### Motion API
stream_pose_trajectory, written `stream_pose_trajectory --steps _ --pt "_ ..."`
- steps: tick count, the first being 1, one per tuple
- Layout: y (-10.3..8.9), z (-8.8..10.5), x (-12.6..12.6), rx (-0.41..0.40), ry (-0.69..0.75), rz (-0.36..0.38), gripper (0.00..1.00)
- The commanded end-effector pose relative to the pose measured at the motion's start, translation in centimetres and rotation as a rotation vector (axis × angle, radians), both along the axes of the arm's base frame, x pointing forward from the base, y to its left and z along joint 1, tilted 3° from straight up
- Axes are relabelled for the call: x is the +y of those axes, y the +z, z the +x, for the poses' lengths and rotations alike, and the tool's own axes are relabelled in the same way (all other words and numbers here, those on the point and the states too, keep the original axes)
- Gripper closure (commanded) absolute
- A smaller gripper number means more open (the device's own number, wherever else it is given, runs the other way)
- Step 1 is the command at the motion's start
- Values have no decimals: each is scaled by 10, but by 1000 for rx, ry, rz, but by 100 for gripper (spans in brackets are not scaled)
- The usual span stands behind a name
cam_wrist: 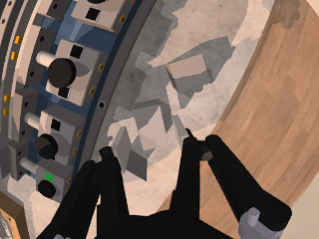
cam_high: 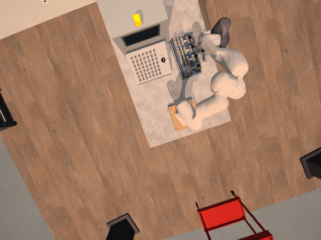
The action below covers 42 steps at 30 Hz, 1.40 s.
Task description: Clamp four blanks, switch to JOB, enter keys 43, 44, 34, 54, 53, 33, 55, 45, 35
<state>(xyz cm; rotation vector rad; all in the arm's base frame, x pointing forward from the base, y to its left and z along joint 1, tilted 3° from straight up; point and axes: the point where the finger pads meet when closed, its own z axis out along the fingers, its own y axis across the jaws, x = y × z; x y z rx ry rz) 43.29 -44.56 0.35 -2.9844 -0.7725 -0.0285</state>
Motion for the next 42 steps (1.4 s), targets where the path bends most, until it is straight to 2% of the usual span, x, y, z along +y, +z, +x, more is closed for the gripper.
stream_pose_trajectory --steps 1,42 --pt "0 1 -1 0 -5 -2 60" --pt "-7 1 -1 0 -5 -2 60"
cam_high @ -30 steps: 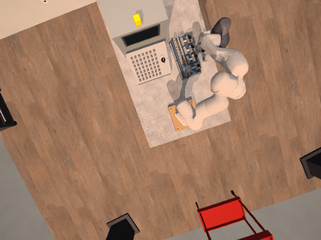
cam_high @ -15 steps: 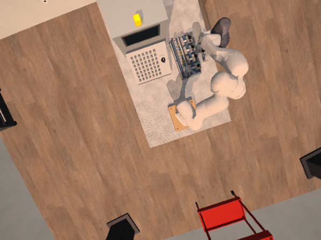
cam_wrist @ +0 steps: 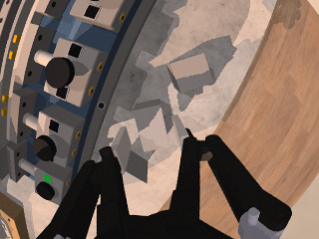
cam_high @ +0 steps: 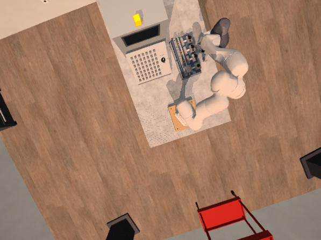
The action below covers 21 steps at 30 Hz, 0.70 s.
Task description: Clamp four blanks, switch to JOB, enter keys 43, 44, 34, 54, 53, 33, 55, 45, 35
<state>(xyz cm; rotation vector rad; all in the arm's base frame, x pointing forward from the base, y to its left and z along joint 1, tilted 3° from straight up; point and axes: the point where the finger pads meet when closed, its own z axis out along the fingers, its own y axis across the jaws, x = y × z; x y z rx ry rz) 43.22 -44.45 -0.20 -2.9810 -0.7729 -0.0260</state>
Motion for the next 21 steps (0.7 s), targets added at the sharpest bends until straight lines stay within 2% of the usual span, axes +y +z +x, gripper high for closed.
stream_pose_trajectory --steps 1,21 --pt "-1 1 -2 -3 -6 -5 60" --pt "-9 1 -1 -3 -6 -5 60"
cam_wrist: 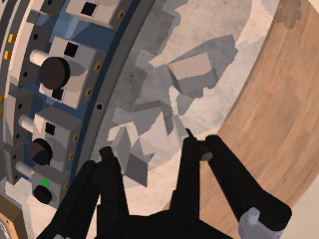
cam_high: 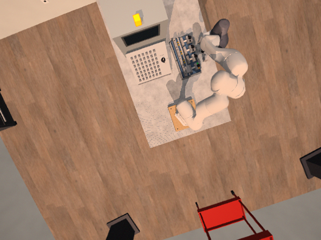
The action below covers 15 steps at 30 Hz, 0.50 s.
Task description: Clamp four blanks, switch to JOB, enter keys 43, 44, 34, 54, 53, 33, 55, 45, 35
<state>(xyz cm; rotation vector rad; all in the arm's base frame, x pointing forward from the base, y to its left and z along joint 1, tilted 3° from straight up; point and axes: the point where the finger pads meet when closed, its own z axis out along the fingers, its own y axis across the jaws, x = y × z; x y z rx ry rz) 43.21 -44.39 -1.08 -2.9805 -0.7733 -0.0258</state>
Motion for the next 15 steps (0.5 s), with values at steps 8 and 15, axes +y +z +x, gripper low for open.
stream_pose_trajectory --steps 8,15 --pt "-2 1 -2 -3 -6 -5 60" --pt "-3 1 -2 -3 -6 -5 60"
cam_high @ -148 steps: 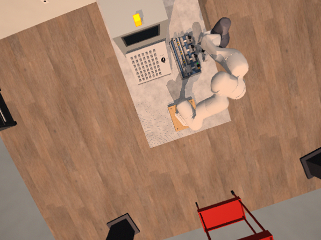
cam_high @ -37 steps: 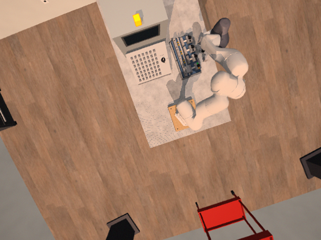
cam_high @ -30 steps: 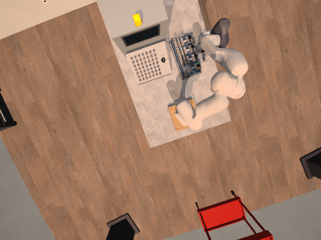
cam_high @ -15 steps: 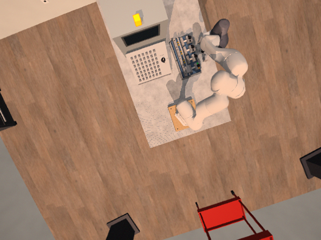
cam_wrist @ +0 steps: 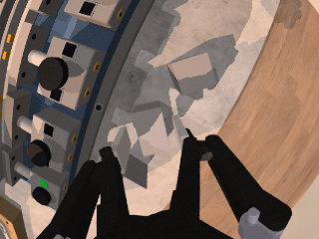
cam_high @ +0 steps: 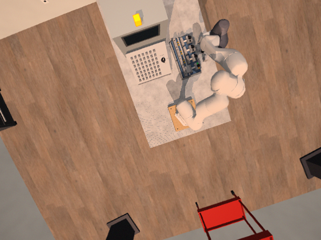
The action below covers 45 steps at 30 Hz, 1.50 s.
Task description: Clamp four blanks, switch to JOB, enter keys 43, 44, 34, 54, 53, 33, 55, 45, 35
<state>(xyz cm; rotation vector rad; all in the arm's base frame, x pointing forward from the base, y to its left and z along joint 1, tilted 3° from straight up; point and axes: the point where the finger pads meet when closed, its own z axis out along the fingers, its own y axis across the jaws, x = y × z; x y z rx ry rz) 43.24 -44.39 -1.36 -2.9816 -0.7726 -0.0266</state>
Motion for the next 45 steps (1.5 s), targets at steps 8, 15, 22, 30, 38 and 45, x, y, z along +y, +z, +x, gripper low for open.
stream_pose_trajectory --steps 8,15,22,30,38,45 --pt "0 1 -2 -2 -6 -5 60" --pt "0 1 -2 -2 -6 -5 60" --pt "0 1 -2 -2 -6 -5 60" --pt "0 1 -2 -2 -6 -5 60" --pt "0 1 -2 -2 -6 -5 60" --pt "0 1 -2 -2 -6 -5 100"
